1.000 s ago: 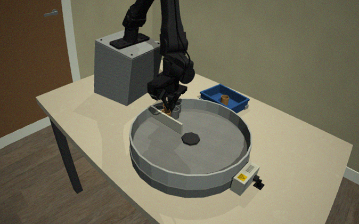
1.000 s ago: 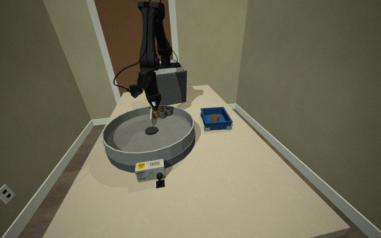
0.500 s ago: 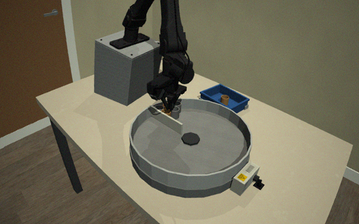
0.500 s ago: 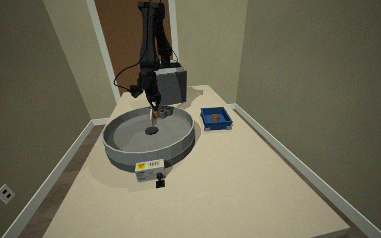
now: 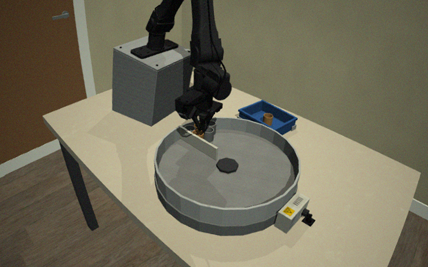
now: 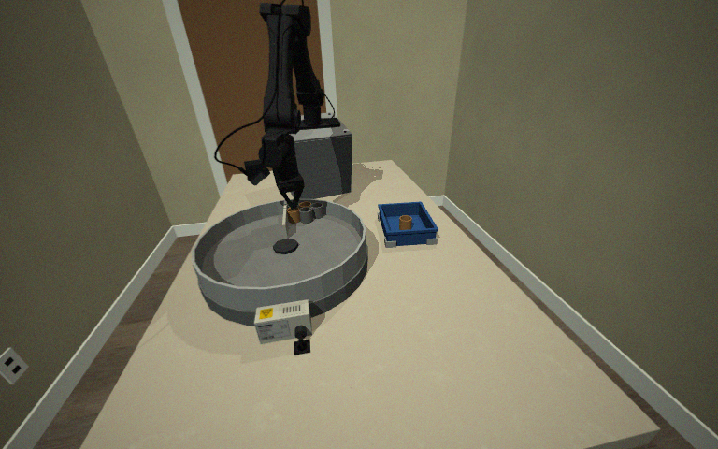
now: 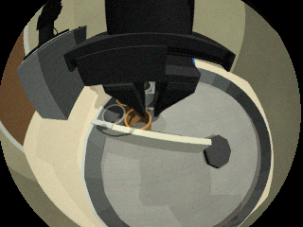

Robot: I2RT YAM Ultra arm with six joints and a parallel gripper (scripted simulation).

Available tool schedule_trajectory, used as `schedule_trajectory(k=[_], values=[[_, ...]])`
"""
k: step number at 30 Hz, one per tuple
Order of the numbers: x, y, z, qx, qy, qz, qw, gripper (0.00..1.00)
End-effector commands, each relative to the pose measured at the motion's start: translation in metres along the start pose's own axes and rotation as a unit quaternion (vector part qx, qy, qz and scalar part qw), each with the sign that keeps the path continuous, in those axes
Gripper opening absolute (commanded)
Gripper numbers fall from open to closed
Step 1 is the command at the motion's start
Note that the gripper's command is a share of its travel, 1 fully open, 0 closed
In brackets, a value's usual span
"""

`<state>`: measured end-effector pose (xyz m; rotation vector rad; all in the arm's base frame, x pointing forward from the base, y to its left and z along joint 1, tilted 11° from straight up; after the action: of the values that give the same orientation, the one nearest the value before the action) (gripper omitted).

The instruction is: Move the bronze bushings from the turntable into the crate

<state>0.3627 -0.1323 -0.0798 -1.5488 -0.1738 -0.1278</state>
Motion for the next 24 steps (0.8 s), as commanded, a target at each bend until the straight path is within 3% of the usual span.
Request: schedule_trajectory(k=[1, 24], values=[[0.01, -0.01, -0.01, -0.013, 0.003, -0.016, 1.0, 0.13], [-0.001, -0.008, -0.007, -0.01, 0.003, -0.009, 1.0, 0.13]])
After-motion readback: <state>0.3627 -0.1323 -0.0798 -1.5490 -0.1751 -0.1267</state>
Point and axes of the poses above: the point where the finger pads meet when closed, its own y axis out along the fingers, its own x axis across the jaws, z = x × y, the point moved 1 cm from there along -y, back along the fingers, and after that the axes turned 3 degrees about y, right-handed, at the moved point
